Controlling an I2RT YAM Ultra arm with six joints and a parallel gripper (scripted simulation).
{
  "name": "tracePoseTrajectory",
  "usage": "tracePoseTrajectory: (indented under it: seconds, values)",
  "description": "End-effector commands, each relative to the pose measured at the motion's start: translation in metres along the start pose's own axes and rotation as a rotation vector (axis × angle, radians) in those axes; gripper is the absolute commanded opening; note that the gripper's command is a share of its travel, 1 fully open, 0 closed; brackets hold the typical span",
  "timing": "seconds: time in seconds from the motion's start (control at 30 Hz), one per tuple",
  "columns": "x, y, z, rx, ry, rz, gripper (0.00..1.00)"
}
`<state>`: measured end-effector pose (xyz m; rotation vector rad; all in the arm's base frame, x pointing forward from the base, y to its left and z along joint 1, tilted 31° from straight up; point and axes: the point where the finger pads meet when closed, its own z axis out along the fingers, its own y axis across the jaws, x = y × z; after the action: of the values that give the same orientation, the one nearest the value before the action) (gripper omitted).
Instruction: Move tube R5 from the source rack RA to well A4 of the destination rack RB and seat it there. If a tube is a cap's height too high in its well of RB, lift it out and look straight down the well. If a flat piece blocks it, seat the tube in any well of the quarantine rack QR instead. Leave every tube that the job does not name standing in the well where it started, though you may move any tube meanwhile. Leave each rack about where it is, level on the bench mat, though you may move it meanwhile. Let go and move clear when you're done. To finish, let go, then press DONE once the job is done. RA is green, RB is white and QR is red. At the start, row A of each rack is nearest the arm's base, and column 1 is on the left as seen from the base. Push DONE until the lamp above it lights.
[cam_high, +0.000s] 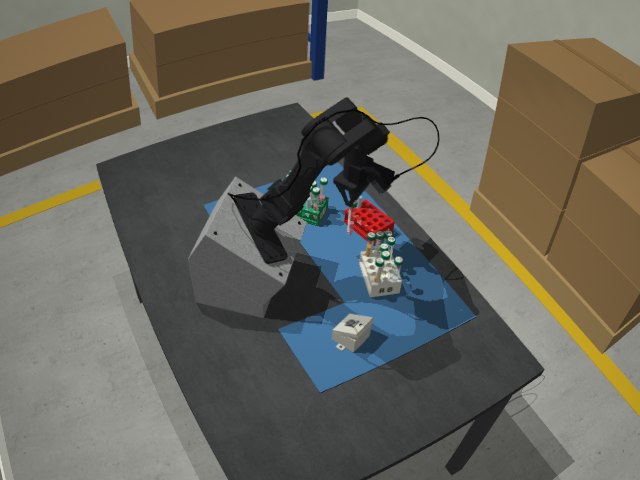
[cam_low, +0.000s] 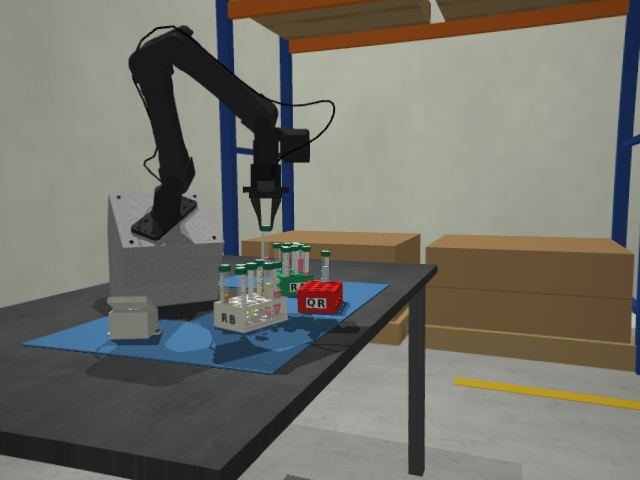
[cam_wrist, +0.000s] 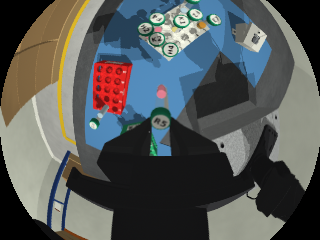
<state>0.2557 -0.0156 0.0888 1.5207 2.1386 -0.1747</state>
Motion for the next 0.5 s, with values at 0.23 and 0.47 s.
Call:
tracePoseTrajectory:
  seconds: [0.23,0.47]
  values:
    - [-0.023,-0.030,-0.003,-0.007,0.002,-0.023,0.00]
    - [-0.033,-0.042,-0.003,-0.007,0.002,-0.023,0.00]
